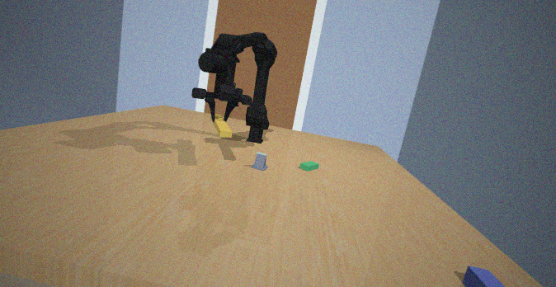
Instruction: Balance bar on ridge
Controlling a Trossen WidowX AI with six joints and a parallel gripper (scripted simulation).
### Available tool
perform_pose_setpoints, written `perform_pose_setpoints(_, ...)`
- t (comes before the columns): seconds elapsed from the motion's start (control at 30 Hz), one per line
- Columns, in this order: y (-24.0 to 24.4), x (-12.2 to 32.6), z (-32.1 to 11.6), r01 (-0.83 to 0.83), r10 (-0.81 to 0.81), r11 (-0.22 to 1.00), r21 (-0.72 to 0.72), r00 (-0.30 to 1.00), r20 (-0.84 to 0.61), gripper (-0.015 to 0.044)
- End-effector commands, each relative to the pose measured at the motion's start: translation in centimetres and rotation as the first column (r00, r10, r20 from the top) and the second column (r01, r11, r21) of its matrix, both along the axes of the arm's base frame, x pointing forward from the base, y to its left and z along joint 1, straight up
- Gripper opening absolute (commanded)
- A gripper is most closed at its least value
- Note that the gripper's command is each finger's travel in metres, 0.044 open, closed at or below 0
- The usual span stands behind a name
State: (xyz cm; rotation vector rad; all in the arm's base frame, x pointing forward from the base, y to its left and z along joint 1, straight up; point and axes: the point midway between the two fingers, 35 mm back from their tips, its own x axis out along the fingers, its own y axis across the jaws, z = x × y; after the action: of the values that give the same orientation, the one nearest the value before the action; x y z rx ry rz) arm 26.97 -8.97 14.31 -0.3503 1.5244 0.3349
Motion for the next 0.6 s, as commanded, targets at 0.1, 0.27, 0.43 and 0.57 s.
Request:
perform_pose_setpoints(0.1,1.9,1.1,0.2,0.083,-0.083,0.997,0.001,0.997,0.006,0.0)
perform_pose_setpoints(0.27,3.6,1.9,0.2,0.148,-0.148,0.989,0.004,0.989,0.007,0.0)
perform_pose_setpoints(0.43,5.4,2.5,0.3,0.213,-0.213,0.977,0.008,0.977,0.007,0.0)
perform_pose_setpoints(0.57,6.8,2.9,0.3,0.262,-0.262,0.965,0.011,0.965,0.007,0.0)
